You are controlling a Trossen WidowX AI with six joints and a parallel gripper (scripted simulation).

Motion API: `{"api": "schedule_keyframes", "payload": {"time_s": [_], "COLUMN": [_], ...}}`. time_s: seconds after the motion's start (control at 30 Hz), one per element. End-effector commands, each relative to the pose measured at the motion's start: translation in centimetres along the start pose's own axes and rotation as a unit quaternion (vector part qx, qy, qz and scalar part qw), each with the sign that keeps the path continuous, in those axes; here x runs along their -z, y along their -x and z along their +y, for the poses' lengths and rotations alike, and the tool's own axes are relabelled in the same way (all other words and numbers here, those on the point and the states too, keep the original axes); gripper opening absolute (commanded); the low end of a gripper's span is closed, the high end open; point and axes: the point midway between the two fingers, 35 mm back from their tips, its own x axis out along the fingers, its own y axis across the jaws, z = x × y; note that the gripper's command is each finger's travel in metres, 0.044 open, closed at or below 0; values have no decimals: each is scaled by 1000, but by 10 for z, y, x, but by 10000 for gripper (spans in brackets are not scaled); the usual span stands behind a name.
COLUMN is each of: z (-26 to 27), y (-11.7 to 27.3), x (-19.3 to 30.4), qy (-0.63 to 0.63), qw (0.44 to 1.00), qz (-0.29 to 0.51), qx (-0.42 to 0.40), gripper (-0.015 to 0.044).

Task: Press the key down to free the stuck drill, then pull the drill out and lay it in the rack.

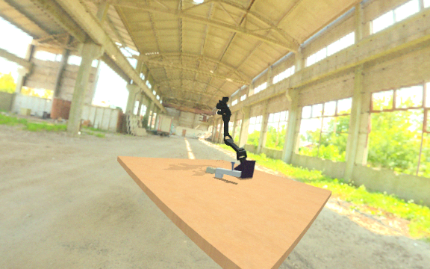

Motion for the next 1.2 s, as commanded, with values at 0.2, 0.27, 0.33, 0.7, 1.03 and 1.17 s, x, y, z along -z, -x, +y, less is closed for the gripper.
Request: {"api": "schedule_keyframes", "payload": {"time_s": [0.2,0.27,0.33,0.7,1.03,1.17], "z": [-69,-94,-122,-289,-430,-456], "y": [-72,-86,-98,-106,-30,-2], "x": [95,116,137,227,267,269], "qy": [148,182,214,373,442,440], "qw": [974,958,939,755,461,374], "qz": [101,128,156,345,555,606], "qx": [141,180,219,414,532,547], "gripper": [0,0,0,0,0,0]}}
